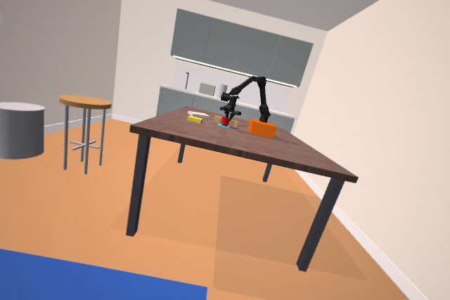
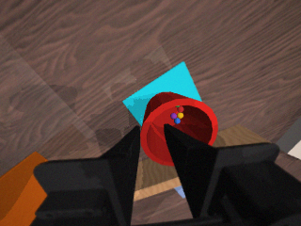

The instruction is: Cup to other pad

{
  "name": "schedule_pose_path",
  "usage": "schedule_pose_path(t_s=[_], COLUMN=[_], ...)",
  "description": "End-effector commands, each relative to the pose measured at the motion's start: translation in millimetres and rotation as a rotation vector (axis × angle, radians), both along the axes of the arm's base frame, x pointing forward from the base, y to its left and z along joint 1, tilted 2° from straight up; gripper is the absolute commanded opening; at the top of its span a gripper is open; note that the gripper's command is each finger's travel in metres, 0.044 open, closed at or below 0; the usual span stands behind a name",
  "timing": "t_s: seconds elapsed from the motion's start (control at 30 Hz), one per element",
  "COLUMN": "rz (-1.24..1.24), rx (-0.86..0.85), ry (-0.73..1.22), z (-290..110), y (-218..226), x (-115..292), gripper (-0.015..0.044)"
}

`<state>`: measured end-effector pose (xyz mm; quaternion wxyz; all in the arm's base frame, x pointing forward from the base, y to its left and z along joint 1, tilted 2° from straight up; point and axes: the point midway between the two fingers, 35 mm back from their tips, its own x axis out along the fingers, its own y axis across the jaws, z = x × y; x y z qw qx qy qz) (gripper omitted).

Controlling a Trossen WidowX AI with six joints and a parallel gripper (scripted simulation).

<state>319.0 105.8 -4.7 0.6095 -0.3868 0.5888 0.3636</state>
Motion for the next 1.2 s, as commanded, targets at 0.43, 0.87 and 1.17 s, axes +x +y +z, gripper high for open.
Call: schedule_pose_path(t_s=[0.43, 0.87, 1.17], rz=[-0.003, 0.001, -0.001], rx=[-0.003, 0.0, -0.001], ry=[0.001, 0.001, 0.001], z=[34, 34, 63], y=[1, 2, 3], x=[0, 0, 1], gripper=[0.0128, 0.0338, 0.044])
